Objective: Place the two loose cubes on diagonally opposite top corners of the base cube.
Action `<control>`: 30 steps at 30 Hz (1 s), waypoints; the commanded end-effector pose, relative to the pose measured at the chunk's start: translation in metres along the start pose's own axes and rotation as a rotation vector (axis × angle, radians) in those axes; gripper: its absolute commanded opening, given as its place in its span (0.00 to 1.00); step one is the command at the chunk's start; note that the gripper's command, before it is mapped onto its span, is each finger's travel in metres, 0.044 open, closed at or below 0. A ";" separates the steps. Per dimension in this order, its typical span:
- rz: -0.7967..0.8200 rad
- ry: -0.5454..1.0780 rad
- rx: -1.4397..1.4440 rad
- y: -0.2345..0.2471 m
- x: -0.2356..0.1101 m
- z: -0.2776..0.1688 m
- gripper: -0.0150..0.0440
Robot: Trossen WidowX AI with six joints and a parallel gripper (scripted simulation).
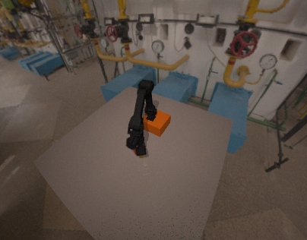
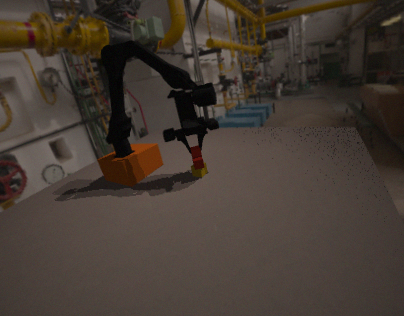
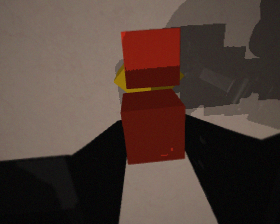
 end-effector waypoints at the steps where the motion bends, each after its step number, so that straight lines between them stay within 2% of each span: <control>1: -0.015 -0.016 -0.030 -0.002 0.013 -0.001 0.43; 6: -0.018 -0.029 -0.053 -0.002 0.021 -0.001 0.43; 30: -0.018 -0.029 -0.056 -0.002 0.023 -0.001 0.43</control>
Point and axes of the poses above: the point midway between the two fingers, 35 mm back from their tips, its own x axis out along the fingers, its own y axis across the jaws, z = x × y, the point moved 1 cm from there along -x, back along the fingers, and after that the axes turned 8 degrees about x, right-handed, at the moved point
